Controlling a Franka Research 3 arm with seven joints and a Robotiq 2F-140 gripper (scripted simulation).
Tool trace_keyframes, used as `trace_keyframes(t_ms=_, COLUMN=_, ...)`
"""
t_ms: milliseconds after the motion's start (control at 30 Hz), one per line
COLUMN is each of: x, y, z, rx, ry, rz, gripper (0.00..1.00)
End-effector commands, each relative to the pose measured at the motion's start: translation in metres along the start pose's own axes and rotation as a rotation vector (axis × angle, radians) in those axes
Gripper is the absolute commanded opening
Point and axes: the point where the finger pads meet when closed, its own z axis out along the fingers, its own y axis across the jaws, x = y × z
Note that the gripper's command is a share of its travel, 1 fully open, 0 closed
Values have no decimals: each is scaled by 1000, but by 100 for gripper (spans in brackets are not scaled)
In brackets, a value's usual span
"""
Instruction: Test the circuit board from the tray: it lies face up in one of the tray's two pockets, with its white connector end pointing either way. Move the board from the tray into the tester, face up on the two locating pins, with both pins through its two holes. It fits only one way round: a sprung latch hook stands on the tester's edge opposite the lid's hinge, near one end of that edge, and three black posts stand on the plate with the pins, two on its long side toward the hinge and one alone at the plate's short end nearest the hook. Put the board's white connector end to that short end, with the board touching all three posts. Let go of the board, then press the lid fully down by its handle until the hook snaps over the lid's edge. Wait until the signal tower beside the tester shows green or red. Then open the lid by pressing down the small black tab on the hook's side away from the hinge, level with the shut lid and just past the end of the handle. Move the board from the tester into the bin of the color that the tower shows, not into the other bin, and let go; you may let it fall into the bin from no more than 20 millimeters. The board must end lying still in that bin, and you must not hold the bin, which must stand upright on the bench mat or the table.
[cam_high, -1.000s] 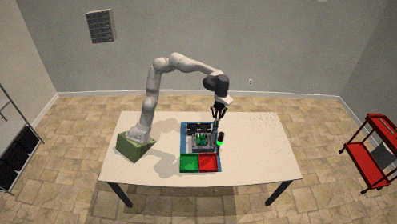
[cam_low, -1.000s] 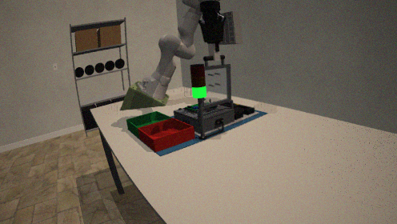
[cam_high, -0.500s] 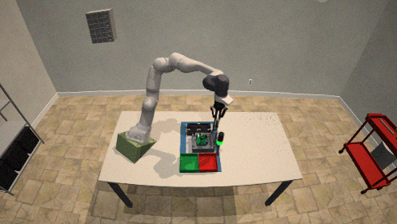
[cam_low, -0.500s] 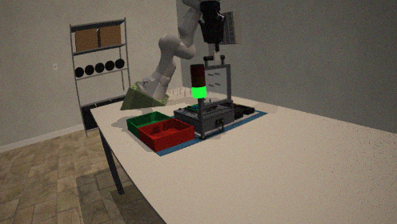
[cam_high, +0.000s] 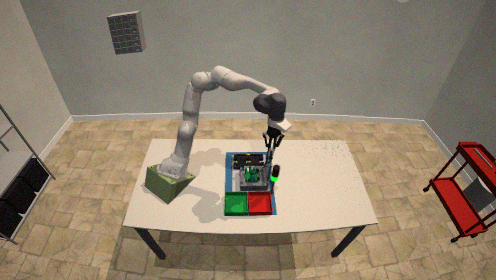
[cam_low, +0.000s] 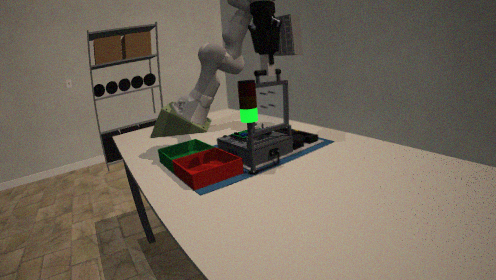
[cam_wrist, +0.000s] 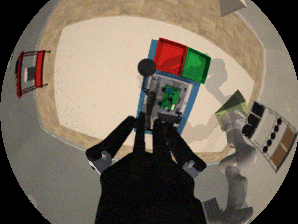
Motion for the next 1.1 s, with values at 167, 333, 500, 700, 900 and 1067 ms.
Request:
trace_keyframes(t_ms=167, x=0, y=-4, z=0, rx=9, ry=0, rz=2, gripper=16)
trace_keyframes(t_ms=333, x=0, y=-4, z=0, rx=9, ry=0, rz=2, gripper=16)
trace_keyframes(t_ms=500, x=0, y=-4, z=0, rx=9, ry=0, rz=2, gripper=16)
trace_keyframes(t_ms=700, x=0, y=-4, z=0, rx=9, ry=0, rz=2, gripper=16)
trace_keyframes(t_ms=900, x=0, y=-4, z=0, rx=9, ry=0, rz=2, gripper=16)
trace_keyframes(t_ms=1067, x=0, y=-4, z=0, rx=9, ry=0, rz=2, gripper=16)
